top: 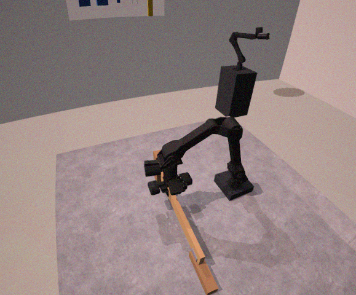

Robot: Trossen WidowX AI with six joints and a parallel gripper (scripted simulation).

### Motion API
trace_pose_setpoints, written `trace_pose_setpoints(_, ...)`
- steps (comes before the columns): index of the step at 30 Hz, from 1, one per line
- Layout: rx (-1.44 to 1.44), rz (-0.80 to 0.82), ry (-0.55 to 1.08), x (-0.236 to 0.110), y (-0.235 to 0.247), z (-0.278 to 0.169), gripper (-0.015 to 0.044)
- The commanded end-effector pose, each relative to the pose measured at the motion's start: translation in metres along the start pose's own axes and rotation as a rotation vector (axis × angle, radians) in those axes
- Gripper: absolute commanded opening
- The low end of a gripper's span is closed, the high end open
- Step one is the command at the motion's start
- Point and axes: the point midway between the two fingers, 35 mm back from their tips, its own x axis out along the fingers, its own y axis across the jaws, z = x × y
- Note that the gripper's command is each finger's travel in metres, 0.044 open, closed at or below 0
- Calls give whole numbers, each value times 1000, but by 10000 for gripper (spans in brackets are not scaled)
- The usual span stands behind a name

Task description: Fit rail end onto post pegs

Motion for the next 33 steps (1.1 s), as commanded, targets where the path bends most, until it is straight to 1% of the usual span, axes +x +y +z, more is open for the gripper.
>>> trace_pose_setpoints(1,0,-7,4,-2,-2,-3,0)
trace_pose_setpoints(33,0,-7,5,-3,-1,-13,0)
